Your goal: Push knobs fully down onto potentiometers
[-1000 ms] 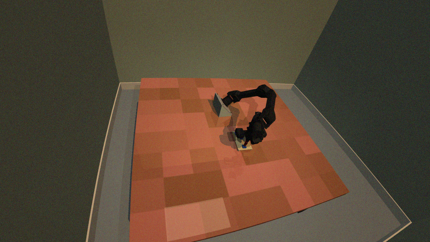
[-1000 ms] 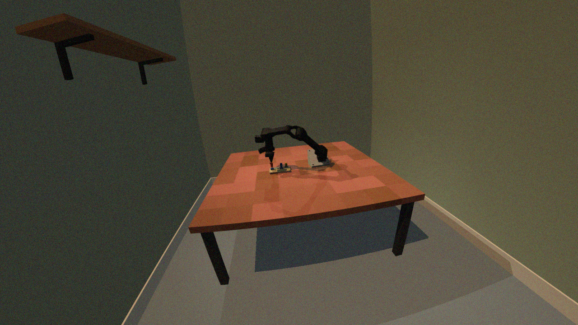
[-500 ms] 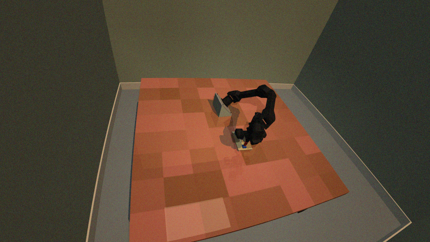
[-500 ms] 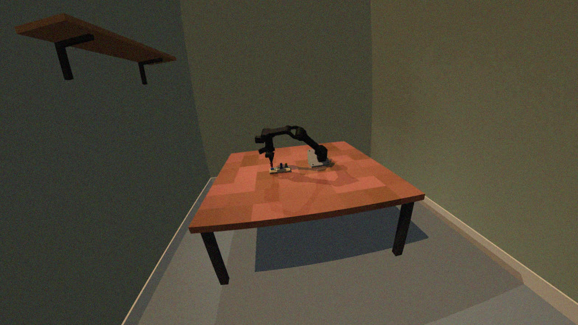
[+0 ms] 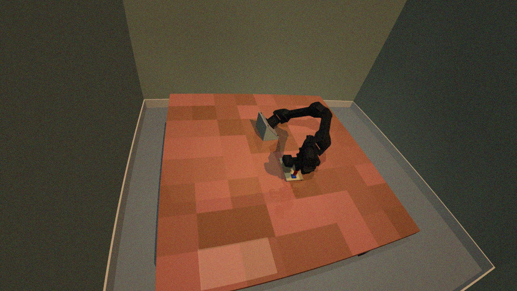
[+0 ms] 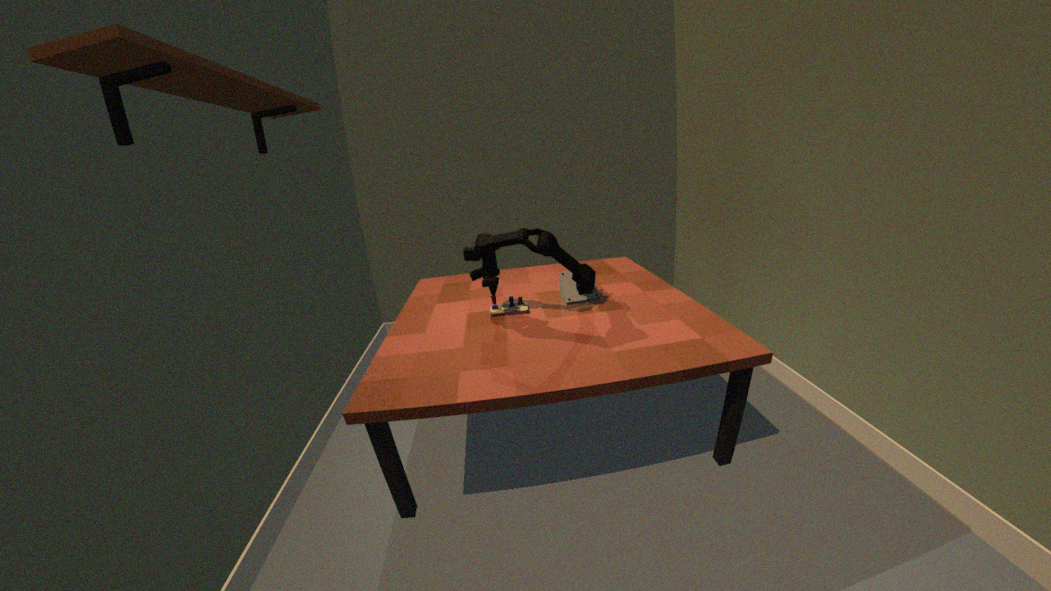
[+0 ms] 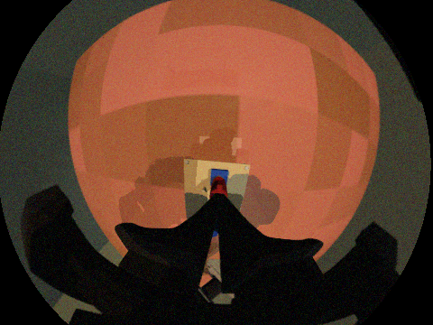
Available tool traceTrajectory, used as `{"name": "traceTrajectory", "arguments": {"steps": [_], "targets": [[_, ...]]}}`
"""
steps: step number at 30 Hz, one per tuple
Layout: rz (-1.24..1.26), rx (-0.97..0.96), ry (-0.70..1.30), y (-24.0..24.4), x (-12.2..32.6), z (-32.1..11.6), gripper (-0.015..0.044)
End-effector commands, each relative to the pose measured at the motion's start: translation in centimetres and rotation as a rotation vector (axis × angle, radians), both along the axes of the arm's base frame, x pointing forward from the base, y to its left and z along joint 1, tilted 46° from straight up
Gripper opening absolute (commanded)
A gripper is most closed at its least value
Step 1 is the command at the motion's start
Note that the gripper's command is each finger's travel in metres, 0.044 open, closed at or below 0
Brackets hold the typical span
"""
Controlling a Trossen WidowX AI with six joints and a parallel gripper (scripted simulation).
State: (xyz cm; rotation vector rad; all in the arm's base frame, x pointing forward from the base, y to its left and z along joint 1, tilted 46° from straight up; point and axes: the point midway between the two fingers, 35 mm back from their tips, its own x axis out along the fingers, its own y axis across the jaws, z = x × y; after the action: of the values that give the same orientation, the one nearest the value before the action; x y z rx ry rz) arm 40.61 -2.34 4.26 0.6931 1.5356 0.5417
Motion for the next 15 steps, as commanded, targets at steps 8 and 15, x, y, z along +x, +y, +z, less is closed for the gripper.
{"name": "traceTrajectory", "arguments": {"steps": [8, 15], "targets": [[-0.003, 0.003, 0.0, 0.11, 0.02, -0.03, 0.0], [-0.003, 0.003, 0.0, 0.17, 0.02, -0.09, 0.0]]}}
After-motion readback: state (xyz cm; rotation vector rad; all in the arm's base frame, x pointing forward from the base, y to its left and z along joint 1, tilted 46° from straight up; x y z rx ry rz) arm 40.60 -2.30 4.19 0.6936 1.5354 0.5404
